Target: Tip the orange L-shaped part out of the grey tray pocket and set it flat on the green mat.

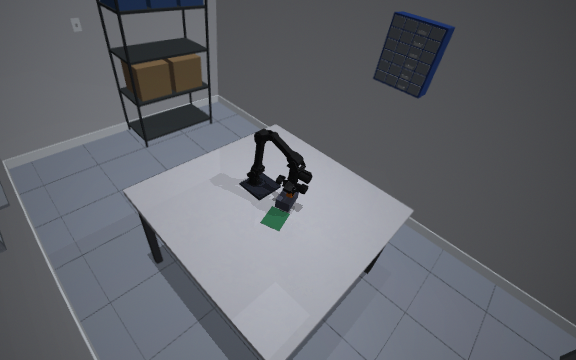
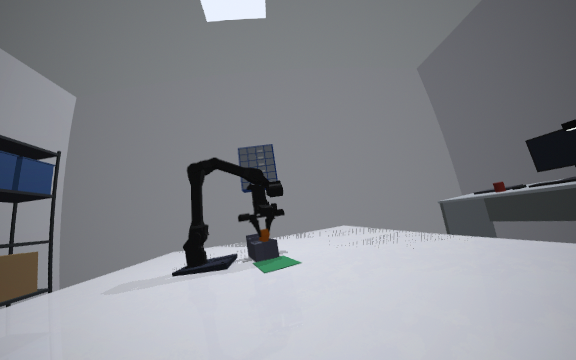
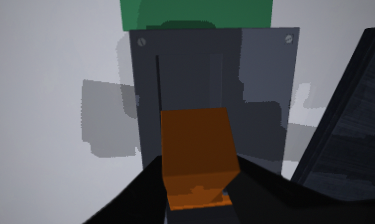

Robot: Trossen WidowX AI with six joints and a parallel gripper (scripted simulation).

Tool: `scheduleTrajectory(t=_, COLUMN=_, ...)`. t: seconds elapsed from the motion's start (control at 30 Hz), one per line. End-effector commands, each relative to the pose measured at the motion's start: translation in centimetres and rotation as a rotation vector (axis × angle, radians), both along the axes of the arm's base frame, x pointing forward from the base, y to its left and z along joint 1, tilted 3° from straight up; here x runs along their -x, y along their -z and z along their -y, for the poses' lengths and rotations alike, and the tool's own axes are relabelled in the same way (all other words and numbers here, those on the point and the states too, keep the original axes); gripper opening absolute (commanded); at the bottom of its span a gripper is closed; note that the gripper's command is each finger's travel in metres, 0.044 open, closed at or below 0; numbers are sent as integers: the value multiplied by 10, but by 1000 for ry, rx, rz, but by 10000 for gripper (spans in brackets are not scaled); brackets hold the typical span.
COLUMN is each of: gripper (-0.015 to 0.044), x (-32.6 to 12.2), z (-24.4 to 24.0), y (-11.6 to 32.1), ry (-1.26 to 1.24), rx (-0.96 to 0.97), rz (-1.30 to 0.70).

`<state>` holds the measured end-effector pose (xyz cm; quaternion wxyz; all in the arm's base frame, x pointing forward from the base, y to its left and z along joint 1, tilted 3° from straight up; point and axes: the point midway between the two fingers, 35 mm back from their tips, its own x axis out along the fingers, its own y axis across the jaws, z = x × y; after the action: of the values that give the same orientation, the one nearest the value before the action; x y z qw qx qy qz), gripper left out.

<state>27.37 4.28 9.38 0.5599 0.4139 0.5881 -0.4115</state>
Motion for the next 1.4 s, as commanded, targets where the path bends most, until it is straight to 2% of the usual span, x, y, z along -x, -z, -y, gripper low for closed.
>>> scheduleTrajectory(t=0.0, gripper=0, x=0, z=0, y=-6, ry=1, rx=1, rz=0)
scheduleTrajectory(t=1.37, gripper=0, x=-2, z=2, y=-72, ry=2, rx=2, rz=0)
